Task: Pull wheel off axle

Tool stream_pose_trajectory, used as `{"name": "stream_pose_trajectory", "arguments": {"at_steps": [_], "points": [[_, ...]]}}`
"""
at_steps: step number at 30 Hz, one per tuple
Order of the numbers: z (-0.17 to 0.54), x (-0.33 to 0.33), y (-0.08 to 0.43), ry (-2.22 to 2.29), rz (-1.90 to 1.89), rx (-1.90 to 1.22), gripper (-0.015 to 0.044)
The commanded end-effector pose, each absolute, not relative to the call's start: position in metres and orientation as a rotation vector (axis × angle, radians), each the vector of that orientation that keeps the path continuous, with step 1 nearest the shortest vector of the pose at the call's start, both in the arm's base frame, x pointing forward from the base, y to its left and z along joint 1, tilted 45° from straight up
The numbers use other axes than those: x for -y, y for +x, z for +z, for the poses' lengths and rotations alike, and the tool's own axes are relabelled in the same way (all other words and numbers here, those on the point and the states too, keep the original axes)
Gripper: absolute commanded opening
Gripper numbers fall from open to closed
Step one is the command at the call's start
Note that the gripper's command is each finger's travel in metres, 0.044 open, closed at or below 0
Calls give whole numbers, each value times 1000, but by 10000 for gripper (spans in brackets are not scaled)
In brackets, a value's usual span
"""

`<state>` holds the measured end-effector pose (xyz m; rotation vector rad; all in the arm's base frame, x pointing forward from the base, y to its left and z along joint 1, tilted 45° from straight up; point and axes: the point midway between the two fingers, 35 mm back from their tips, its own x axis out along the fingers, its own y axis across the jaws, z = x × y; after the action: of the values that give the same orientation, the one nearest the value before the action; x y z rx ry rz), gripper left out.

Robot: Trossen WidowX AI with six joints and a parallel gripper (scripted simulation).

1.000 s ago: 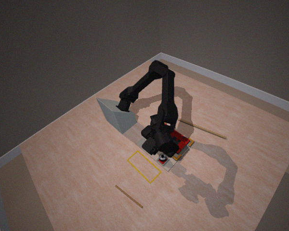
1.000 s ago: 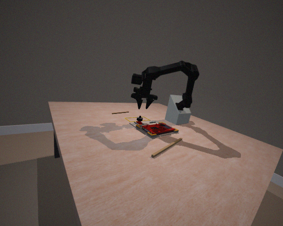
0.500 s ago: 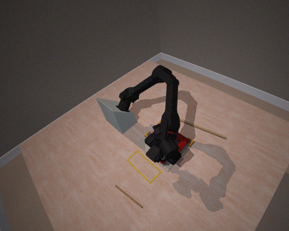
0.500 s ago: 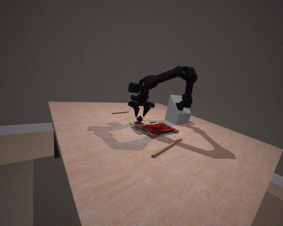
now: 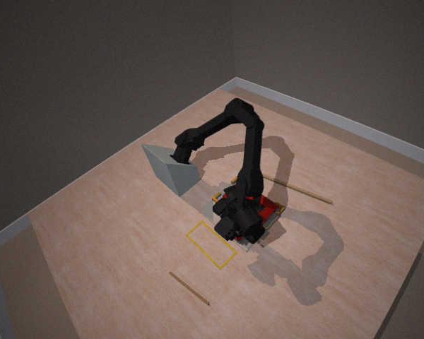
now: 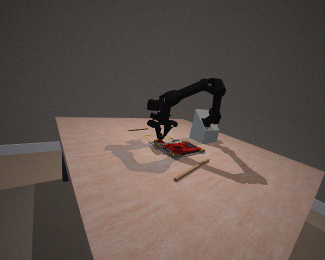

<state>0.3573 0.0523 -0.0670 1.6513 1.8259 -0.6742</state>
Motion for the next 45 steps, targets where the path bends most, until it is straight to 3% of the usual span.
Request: {"name": "stream_pose_trajectory", "arguments": {"at_steps": [1, 5, 12, 45], "points": [[-67, -52, 357, 1648, -672, -1828, 194], [-67, -52, 357, 1648, -672, -1828, 167], [-66, -51, 357, 1649, -672, -1827, 0], [-58, -43, 358, 1654, -673, -1822, 0]]}}
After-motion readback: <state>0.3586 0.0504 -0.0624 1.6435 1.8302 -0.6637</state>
